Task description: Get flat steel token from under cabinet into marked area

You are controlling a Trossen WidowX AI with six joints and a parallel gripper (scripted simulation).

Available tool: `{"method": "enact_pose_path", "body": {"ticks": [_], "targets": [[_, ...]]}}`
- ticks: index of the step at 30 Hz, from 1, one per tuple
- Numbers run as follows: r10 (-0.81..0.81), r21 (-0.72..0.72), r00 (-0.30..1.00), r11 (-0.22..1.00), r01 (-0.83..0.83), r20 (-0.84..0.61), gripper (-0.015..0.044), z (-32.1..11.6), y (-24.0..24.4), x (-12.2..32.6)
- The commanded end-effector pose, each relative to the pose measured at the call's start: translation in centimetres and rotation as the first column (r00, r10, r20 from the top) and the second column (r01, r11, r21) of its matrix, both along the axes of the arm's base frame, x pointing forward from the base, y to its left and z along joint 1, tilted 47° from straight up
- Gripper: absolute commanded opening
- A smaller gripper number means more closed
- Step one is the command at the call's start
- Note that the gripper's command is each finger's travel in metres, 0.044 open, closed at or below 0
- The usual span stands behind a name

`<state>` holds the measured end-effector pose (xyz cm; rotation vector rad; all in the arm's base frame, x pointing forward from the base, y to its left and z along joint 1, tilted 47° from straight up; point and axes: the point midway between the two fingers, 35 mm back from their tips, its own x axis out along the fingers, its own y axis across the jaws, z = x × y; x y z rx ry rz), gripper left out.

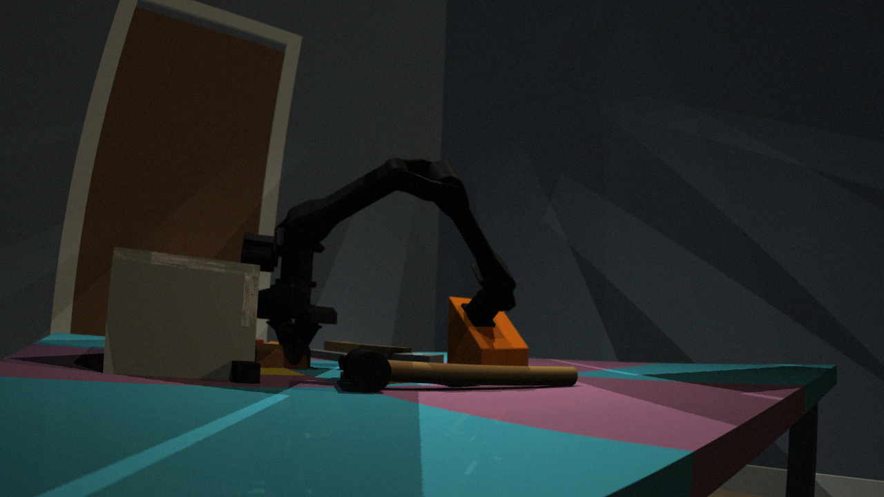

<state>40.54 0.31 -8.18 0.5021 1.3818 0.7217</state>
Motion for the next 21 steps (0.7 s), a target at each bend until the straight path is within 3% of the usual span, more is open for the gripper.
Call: {"method": "enact_pose_path", "body": {"ticks": [1, 21], "targets": [[0.000, 0.009, 1.000, 1.000, 0.000, 0.002, 0.0000, 0.0, 0.1, -0.4], [0.000, 0.009, 1.000, 1.000, 0.000, 0.001, 0.0000, -0.4, -0.2, -2.3]]}}
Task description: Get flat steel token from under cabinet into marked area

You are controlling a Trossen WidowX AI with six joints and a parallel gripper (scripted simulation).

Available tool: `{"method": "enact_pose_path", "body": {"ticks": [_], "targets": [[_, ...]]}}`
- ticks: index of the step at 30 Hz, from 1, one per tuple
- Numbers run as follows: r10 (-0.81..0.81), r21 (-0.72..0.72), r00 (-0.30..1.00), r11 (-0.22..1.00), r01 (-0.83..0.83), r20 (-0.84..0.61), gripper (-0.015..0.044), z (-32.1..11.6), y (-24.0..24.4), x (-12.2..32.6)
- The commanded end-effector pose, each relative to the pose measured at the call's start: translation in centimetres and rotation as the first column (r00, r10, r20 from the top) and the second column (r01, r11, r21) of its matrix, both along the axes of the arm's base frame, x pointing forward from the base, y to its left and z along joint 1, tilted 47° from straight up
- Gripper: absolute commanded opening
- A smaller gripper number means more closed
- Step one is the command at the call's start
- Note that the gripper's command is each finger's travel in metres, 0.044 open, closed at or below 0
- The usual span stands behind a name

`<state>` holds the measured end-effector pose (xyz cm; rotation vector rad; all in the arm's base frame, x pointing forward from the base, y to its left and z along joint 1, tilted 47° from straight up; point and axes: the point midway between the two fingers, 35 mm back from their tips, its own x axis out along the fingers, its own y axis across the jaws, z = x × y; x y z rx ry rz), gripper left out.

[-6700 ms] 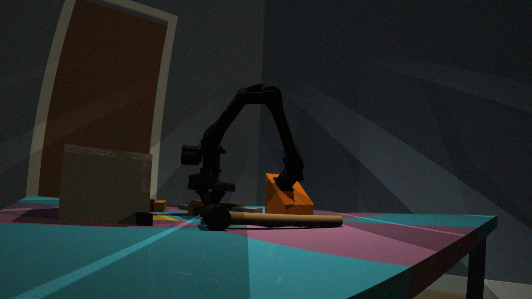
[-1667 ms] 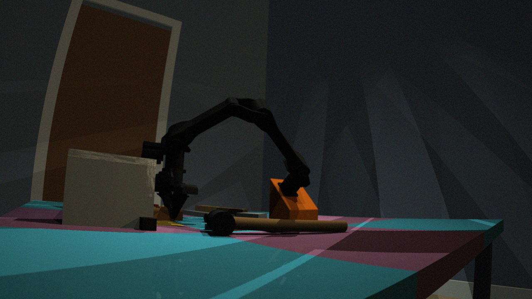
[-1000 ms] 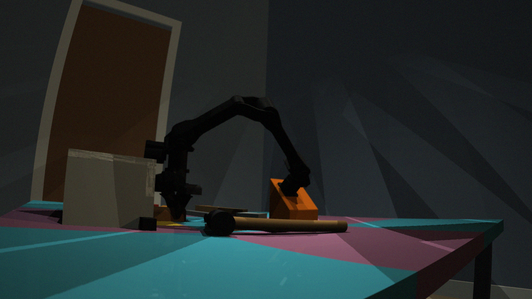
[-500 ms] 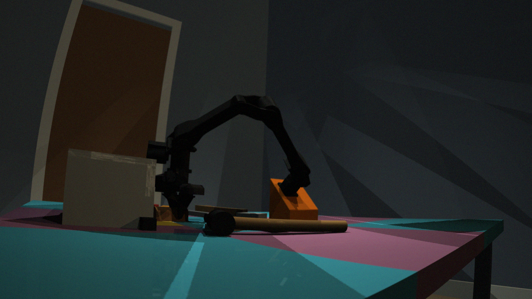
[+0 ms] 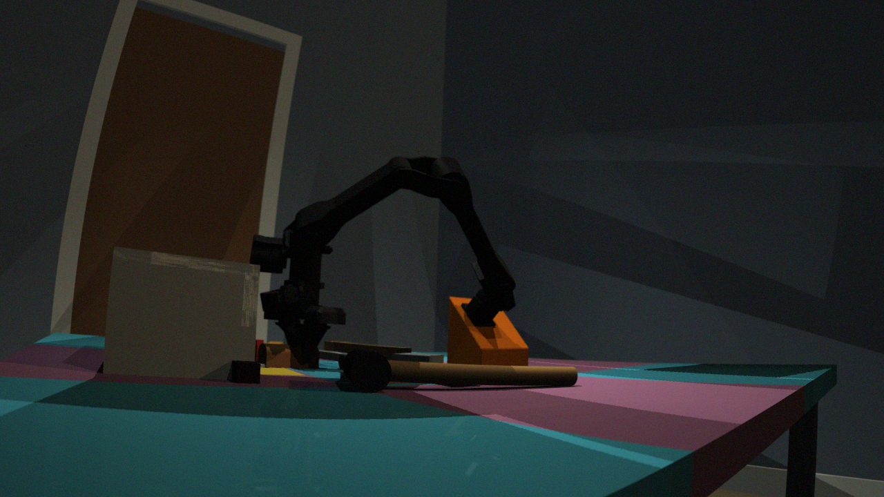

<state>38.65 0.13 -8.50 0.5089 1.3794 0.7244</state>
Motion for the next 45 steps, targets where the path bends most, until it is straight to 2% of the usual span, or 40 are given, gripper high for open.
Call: {"method": "enact_pose_path", "body": {"ticks": [1, 45], "targets": [[0.003, 0.003, 1.000, 1.000, -0.003, 0.001, 0.0000, -0.1, 0.0, -0.5], [0.003, 0.002, 1.000, 1.000, -0.003, -0.002, 0.0000, -0.9, -0.5, -5.2]]}}
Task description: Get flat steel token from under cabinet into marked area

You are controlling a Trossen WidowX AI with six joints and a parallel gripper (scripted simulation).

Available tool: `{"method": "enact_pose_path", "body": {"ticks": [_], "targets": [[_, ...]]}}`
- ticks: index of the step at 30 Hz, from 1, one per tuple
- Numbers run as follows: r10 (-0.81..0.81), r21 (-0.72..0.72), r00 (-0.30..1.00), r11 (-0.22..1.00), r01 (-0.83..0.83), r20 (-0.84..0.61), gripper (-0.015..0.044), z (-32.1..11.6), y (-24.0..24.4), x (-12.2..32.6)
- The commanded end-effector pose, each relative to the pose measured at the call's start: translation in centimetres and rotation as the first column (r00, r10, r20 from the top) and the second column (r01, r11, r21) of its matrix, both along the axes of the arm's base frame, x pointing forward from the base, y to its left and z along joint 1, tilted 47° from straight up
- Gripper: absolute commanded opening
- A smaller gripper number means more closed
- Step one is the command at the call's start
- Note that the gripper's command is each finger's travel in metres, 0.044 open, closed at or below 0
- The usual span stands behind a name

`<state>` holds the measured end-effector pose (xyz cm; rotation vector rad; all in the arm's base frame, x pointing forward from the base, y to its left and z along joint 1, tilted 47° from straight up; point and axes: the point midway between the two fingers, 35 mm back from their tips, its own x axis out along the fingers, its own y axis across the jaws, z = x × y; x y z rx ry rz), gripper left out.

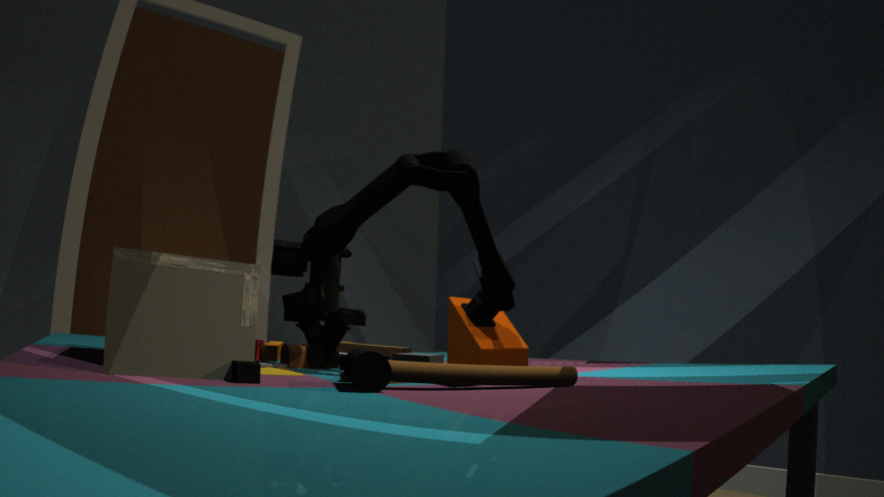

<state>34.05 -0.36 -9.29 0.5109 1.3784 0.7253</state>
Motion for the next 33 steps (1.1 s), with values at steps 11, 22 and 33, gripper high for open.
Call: {"method": "enact_pose_path", "body": {"ticks": [11, 22, 33], "targets": [[0.003, 0.000, 1.000, 1.000, -0.003, -0.002, 0.0000, -0.4, -0.1, -1.8], [0.003, -0.001, 1.000, 1.000, -0.003, -0.003, 0.0000, -0.6, -0.3, -3.2], [0.003, -0.001, 1.000, 1.000, -0.003, -0.004, 0.0000, -0.8, -0.5, -4.5]]}}
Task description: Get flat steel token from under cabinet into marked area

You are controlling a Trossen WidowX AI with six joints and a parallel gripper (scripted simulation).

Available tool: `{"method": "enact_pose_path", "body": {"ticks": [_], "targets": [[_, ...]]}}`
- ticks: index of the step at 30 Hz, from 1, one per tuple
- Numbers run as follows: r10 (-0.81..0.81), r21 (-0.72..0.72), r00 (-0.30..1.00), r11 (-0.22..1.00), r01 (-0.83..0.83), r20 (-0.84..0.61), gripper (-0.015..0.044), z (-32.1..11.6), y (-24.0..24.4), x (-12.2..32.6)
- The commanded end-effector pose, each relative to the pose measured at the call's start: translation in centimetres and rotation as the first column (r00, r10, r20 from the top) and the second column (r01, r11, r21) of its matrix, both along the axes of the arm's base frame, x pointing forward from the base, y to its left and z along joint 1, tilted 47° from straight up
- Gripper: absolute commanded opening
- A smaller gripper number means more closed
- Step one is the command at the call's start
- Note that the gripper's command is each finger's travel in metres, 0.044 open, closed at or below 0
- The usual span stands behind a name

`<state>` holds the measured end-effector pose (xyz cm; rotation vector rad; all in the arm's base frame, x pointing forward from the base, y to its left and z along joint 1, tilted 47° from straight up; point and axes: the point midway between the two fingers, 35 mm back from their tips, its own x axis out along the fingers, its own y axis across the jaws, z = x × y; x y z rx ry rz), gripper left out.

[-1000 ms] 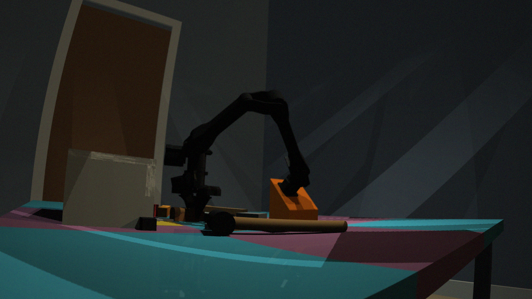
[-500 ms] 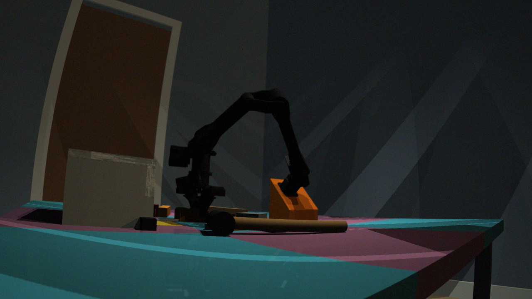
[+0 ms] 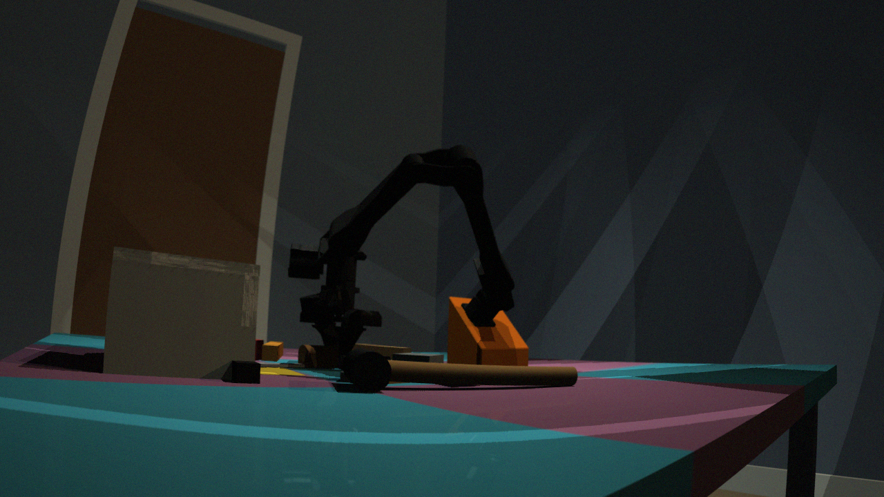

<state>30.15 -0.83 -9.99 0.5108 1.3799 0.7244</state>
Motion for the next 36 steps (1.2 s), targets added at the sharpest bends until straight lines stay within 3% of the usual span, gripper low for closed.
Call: {"method": "enact_pose_path", "body": {"ticks": [1, 36], "targets": [[0.003, 0.000, 1.000, 1.000, -0.003, -0.003, 0.0000, -0.2, 0.0, -0.8], [0.003, -0.001, 1.000, 1.000, -0.003, -0.005, 0.0000, -1.1, -0.6, -5.7]]}}
